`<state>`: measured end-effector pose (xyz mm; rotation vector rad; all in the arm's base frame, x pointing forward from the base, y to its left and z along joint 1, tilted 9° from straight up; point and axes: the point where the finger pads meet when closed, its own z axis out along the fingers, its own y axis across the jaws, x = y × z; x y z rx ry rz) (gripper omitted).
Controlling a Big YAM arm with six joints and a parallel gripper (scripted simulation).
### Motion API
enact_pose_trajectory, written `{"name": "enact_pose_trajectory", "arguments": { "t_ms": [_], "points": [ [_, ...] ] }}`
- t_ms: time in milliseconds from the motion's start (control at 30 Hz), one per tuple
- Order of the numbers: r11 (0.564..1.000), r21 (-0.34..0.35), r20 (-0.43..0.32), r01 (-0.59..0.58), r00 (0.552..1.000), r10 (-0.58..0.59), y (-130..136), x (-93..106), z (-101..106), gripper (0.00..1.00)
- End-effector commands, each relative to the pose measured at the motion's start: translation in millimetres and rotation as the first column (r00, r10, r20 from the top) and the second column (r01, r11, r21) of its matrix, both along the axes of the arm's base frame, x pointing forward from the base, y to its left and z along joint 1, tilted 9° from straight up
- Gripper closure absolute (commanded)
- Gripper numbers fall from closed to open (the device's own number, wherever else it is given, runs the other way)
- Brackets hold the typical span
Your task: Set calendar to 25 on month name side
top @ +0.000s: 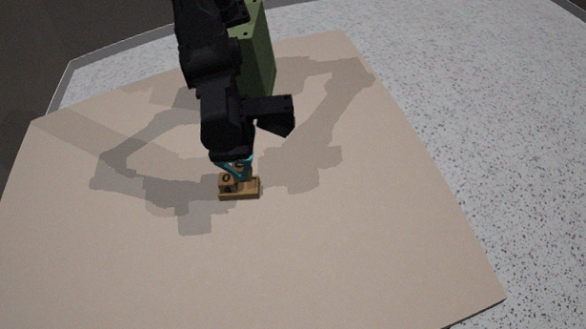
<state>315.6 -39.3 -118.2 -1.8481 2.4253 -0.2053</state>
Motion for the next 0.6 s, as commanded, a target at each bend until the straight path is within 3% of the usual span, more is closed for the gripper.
{"name": "enact_pose_trajectory", "arguments": {
  "t_ms": [0,567],
  "points": [
    [1.000,0.002,0.017,0.000,1.000,0.000,-3.3,6.3,0.8,0.72],
    [1.000,0.002,0.021,0.001,1.000,-0.001,-4.3,10.8,-5.2,0.72]
  ]
}}
